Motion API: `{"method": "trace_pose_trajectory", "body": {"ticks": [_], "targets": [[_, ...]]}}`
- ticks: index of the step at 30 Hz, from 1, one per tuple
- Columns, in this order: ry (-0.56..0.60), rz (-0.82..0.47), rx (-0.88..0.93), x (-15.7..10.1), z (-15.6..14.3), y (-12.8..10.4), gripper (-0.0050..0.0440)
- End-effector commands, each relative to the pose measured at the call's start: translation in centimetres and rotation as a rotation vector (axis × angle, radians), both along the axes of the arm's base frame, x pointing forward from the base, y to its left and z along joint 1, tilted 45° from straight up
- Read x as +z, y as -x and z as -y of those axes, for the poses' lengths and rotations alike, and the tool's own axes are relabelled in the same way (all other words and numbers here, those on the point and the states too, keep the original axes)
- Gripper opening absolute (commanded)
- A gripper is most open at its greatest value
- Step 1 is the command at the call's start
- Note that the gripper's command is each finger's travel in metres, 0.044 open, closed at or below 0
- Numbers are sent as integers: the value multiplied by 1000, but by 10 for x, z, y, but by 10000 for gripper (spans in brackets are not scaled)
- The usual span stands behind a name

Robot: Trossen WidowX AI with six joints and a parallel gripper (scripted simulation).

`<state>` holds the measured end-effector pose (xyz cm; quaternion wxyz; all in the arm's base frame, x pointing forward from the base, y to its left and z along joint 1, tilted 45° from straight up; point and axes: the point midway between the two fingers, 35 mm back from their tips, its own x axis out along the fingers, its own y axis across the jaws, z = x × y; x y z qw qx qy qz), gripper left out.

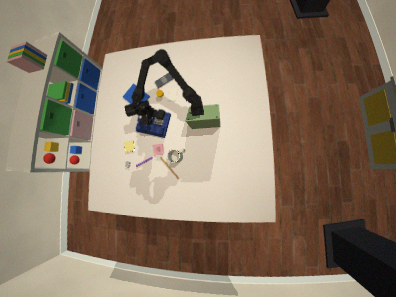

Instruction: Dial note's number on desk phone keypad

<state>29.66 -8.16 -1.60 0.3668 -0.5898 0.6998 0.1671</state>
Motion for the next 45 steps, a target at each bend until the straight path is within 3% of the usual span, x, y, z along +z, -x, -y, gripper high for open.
{"method": "trace_pose_trajectory", "body": {"ticks": [1,45], "targets": [[2,-10,2,-5,5,2,-50],[2,-10,2,-12,13,3,-50]]}}
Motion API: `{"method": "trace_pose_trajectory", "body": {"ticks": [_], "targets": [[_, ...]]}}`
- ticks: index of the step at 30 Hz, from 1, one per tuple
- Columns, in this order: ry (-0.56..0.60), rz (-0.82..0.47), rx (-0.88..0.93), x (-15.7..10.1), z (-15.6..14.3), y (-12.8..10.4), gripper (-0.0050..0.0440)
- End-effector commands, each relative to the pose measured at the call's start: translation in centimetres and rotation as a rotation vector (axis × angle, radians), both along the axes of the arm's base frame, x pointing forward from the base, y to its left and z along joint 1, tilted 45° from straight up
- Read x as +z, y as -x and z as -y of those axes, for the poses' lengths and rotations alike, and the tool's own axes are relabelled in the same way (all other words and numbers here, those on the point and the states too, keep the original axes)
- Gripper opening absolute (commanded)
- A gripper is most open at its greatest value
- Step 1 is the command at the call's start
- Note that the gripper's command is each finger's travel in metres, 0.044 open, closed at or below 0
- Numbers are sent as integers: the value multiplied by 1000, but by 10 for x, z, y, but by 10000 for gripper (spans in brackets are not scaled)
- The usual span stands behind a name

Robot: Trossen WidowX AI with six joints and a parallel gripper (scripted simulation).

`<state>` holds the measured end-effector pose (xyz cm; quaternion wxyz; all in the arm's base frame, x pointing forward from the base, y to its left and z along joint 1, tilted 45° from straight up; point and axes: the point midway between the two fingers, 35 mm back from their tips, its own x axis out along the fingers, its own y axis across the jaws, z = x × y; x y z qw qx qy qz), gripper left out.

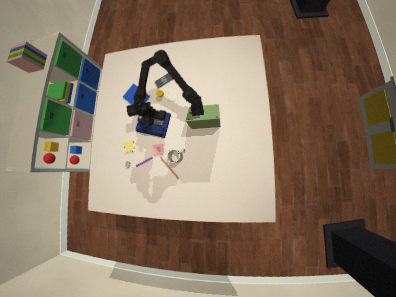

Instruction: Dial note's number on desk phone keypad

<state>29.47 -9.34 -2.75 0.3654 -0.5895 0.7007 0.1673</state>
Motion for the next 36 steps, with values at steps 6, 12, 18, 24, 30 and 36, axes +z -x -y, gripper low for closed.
{"method": "trace_pose_trajectory", "body": {"ticks": [6,12,18,24,30,36], "targets": [[1,-8,2,-1,1,1,-50],[1,-8,2,-1,1,1,-50],[0,-8,2,0,0,1,-50],[0,-8,2,18,-18,0,-50],[1,-8,2,20,-19,0,-50],[0,-6,2,18,-23,11,-50]]}}
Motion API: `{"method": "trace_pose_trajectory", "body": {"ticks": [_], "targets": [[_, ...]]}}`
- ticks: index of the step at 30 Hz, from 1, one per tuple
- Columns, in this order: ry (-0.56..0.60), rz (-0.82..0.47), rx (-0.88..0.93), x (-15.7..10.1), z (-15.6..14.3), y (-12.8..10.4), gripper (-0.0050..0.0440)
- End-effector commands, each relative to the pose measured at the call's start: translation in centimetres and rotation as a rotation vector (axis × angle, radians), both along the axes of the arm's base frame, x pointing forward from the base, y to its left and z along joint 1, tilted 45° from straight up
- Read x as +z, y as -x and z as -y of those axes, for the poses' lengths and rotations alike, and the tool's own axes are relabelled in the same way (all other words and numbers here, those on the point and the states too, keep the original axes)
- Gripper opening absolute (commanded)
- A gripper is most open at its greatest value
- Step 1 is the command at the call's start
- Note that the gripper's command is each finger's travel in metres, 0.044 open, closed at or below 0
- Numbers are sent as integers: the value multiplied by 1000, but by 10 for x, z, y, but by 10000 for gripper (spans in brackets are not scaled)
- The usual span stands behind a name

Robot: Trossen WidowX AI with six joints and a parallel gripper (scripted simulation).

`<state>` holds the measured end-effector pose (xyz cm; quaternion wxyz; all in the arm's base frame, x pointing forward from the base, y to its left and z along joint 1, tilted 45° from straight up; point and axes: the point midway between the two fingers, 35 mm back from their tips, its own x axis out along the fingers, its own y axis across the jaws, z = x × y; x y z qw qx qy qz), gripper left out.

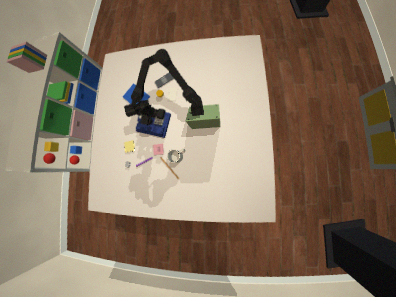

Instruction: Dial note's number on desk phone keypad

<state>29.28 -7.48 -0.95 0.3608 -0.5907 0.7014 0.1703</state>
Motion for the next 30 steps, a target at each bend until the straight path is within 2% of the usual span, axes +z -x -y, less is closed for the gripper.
{"method": "trace_pose_trajectory", "body": {"ticks": [1,30], "targets": [[-2,4,-3,0,-4,9,-50],[-2,2,-2,-21,16,12,-50]]}}
